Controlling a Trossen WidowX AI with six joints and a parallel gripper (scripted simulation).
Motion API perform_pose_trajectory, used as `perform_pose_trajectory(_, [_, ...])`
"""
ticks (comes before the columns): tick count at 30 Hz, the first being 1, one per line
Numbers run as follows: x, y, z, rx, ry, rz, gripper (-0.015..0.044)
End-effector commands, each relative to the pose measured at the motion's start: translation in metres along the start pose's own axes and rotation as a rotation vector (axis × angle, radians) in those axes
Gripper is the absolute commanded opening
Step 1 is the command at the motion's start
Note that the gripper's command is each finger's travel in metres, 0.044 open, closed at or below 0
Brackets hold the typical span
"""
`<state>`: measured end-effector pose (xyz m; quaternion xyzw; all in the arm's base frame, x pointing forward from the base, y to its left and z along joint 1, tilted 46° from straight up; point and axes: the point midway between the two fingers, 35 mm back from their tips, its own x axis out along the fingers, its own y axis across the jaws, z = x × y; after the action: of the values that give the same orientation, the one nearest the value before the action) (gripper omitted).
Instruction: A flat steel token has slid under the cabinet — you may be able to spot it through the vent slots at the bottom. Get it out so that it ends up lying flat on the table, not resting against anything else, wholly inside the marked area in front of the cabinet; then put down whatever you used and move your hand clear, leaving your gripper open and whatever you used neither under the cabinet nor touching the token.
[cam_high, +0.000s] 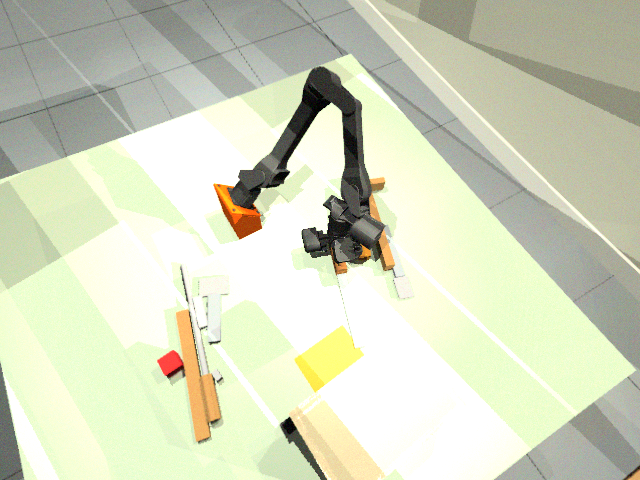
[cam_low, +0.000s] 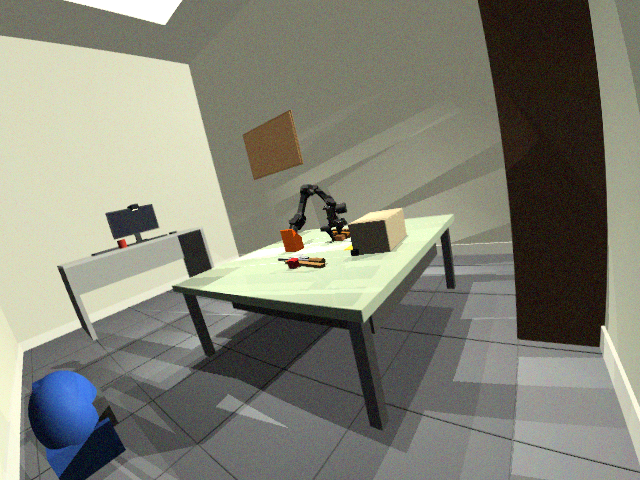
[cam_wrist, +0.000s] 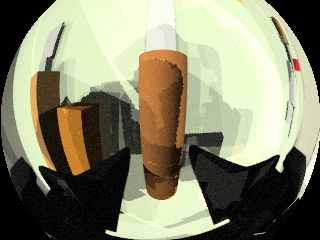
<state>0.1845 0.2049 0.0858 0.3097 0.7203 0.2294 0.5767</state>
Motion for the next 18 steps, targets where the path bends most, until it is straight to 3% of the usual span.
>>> perform_pose_trajectory(1, [0.0013,-0.0003,-0.0007,0.003,0.0,0.0,0.027])
perform_pose_trajectory(6, [0.0043,-0.0009,-0.0034,0.009,0.0,0.0,0.027])
perform_pose_trajectory(10, [0.0018,0.001,-0.0009,0.003,-0.001,0.004,0.0165])
perform_pose_trajectory(18, [0.0018,0.001,-0.0009,0.003,-0.001,0.004,0.0111])
